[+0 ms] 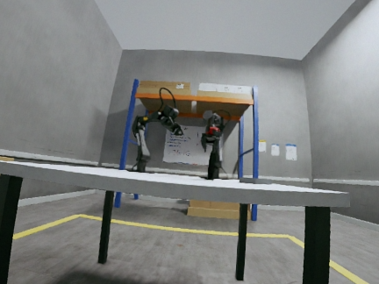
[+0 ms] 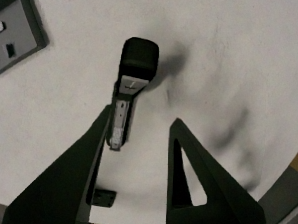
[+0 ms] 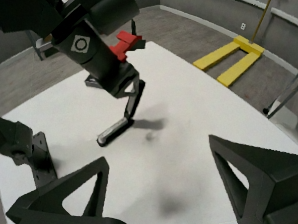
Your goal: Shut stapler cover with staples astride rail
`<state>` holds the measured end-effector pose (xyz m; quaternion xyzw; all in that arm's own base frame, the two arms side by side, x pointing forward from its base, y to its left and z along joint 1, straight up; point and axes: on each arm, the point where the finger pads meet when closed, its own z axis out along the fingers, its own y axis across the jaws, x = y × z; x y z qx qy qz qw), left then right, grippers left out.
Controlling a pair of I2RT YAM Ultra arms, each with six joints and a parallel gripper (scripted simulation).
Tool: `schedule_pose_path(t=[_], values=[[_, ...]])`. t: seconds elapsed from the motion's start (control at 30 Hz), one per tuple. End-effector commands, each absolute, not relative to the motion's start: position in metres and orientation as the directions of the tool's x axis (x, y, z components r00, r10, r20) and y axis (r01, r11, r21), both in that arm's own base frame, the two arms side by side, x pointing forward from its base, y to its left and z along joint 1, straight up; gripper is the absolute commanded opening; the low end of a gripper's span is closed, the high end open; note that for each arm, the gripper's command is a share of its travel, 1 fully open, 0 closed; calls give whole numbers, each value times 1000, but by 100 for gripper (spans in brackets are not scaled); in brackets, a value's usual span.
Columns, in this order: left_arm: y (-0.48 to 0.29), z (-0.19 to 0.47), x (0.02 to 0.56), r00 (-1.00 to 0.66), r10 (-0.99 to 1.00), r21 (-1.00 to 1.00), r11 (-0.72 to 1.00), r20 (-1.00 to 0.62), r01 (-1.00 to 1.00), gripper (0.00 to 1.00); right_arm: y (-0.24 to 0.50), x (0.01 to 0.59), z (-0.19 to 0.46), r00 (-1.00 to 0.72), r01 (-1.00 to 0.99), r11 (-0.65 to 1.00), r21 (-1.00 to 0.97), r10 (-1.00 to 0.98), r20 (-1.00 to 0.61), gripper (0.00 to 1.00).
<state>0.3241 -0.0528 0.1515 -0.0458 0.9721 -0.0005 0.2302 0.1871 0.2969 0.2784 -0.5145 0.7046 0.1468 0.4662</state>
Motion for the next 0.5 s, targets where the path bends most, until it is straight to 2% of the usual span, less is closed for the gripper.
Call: schedule_pose_path(t=[0.0,0.2,0.47], values=[[-60,168,320,-923,-66,-32,998,-378,-59,50,295,186,292,-11,-859,429,-278,-559,-829,100],[-51,174,328,-967,-86,-15,996,-241,-84,50,295,186,292,-11,-859,429,-278,-559,-829,100],[-44,175,335,-983,-102,-8,995,-150,-102,50,295,186,292,-11,-859,429,-278,-559,-829,100]])
